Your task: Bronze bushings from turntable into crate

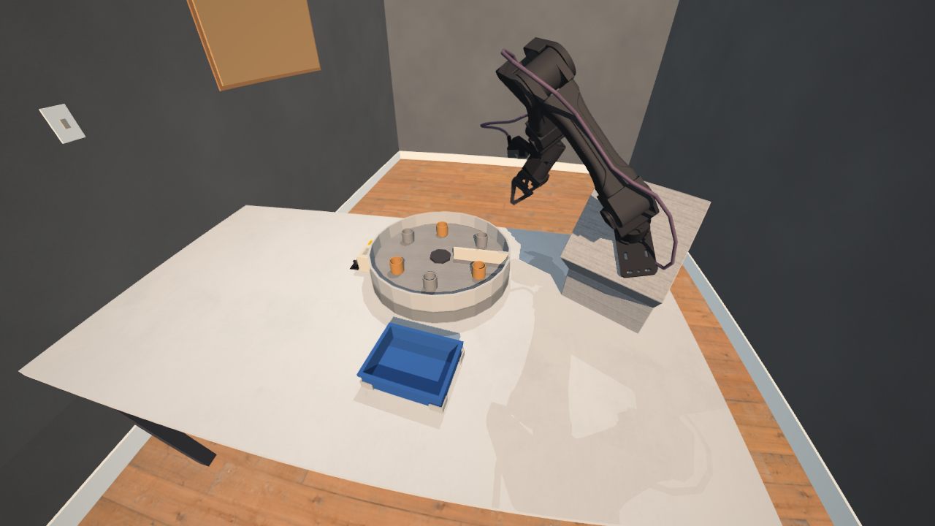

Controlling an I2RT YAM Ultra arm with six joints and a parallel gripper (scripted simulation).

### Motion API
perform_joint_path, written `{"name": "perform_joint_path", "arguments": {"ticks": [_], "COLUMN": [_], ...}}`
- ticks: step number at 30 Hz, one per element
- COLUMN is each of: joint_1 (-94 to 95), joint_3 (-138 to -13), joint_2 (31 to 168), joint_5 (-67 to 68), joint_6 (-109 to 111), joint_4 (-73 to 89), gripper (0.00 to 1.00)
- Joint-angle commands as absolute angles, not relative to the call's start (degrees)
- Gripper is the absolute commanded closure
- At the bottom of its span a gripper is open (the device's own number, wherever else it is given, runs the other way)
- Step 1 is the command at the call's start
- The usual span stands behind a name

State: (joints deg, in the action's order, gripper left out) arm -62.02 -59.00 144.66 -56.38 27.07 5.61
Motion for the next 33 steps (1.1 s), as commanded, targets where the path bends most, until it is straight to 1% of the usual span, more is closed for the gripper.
{"name": "perform_joint_path", "arguments": {"ticks": [1, 5, 8, 9, 13, 16, 18, 19, 21, 24, 30, 31, 33], "joint_1": [-59.03, -52.73, -52.86, -50.04, -49.98, -45.18, -44.99, -42.90, -42.75, -39.51, -37.59, -38.62, -38.63], "joint_3": [-60.34, -60.24, -61.84, -61.61, -62.41, -62.73, -63.65, -63.52, -64.45, -65.02, -66.12, -66.72, -66.87], "joint_2": [139.13, 130.57, 130.28, 126.72, 126.88, 120.45, 120.54, 117.60, 117.68, 113.38, 111.14, 113.30, 113.42], "joint_5": [-55.14, -52.61, -52.16, -51.21, -51.08, -49.14, -48.90, -48.11, -47.90, -46.57, -45.64, -45.56, -45.52], "joint_6": [28.29, 30.27, 31.00, 31.64, 32.18, 34.16, 34.60, 35.32, 35.74, 37.18, 38.41, 38.77, 38.91], "joint_4": [9.87, 18.06, 21.00, 23.96, 25.32, 32.32, 33.89, 36.60, 38.10, 43.31, 47.50, 48.53, 48.75], "gripper": [0.00, 0.00, 0.00, 0.00, 0.00, 0.00, 0.00, 0.00, 0.00, 0.00, 0.00, 0.00, 0.00]}}
